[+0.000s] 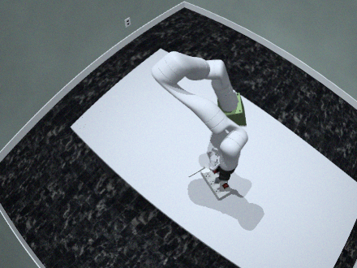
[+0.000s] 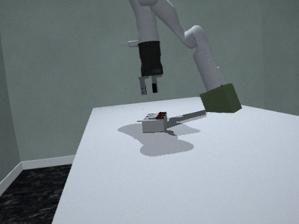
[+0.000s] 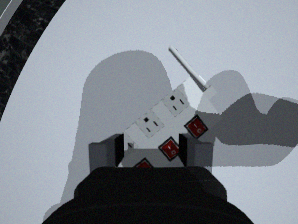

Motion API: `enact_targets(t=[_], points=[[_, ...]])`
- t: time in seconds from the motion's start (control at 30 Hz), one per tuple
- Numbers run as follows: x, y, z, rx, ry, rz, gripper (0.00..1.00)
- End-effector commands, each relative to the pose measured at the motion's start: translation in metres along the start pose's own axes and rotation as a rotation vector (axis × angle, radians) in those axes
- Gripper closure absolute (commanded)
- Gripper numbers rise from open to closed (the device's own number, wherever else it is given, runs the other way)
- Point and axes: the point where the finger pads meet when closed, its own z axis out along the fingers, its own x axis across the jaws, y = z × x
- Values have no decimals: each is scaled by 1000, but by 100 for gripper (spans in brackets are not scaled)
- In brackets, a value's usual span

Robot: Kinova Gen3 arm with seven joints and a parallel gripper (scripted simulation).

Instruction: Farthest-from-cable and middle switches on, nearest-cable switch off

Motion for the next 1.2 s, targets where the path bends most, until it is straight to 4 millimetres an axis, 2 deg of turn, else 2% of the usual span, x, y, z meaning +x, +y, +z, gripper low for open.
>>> enact_targets(t=[0.0, 0.67, 1.17], points=[[-1, 9, 3, 2, -2, 63, 0], [-7, 34, 23, 7, -16, 639, 0], [-11, 43, 30, 8, -28, 847, 0]])
